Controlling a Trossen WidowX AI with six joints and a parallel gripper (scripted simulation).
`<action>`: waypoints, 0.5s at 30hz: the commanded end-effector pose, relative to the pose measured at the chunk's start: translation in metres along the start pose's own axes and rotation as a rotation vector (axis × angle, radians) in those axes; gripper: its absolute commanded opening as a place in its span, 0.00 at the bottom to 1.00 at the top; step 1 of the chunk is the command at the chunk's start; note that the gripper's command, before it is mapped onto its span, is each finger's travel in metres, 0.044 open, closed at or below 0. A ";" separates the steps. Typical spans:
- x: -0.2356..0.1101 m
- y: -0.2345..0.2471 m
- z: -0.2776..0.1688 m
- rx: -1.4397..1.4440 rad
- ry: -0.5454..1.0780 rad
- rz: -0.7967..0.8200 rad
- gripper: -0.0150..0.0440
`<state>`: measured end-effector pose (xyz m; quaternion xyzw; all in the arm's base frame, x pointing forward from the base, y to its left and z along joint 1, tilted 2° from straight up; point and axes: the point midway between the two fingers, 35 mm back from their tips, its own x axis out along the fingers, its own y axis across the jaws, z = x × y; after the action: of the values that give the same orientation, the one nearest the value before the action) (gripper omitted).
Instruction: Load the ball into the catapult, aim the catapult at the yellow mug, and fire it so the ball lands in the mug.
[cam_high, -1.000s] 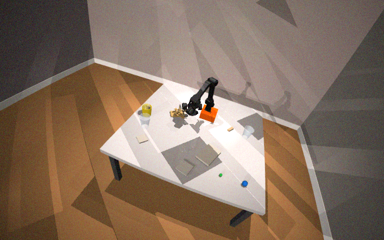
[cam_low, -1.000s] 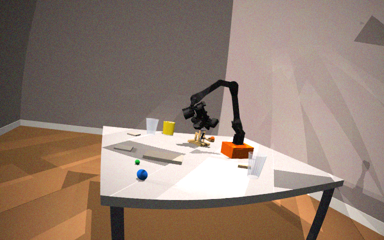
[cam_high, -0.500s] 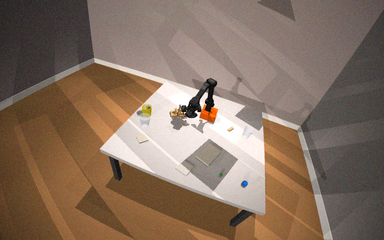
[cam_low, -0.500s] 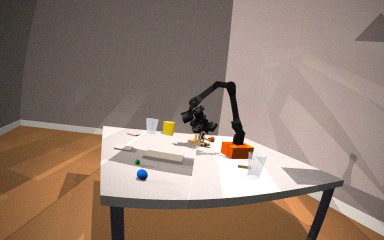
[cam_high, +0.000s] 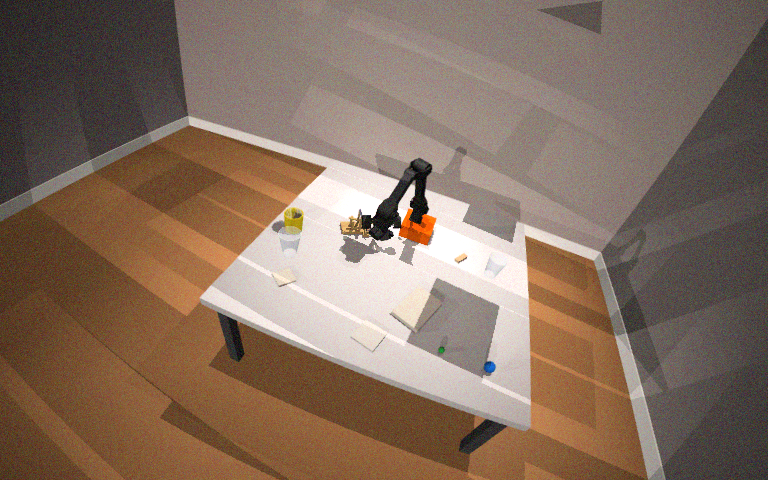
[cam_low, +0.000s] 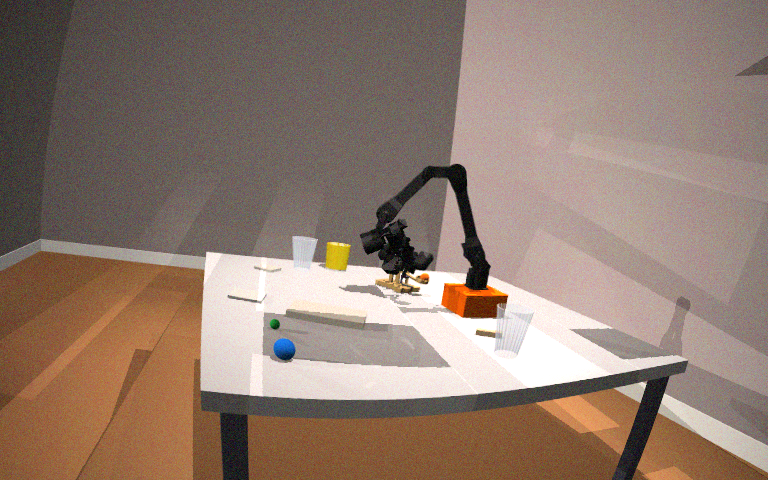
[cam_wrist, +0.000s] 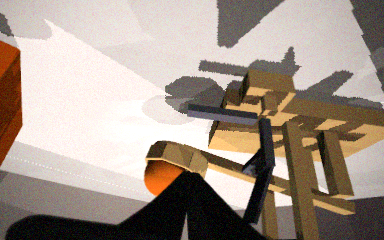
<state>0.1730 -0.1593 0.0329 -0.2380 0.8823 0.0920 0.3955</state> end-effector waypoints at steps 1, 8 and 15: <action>0.007 0.002 0.005 -0.003 0.009 0.006 0.25; 0.015 0.002 0.013 -0.003 0.009 0.006 0.25; 0.023 0.003 0.021 -0.003 0.009 0.006 0.25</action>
<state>0.1742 -0.1588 0.0081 -0.2387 0.8824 0.0917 0.3949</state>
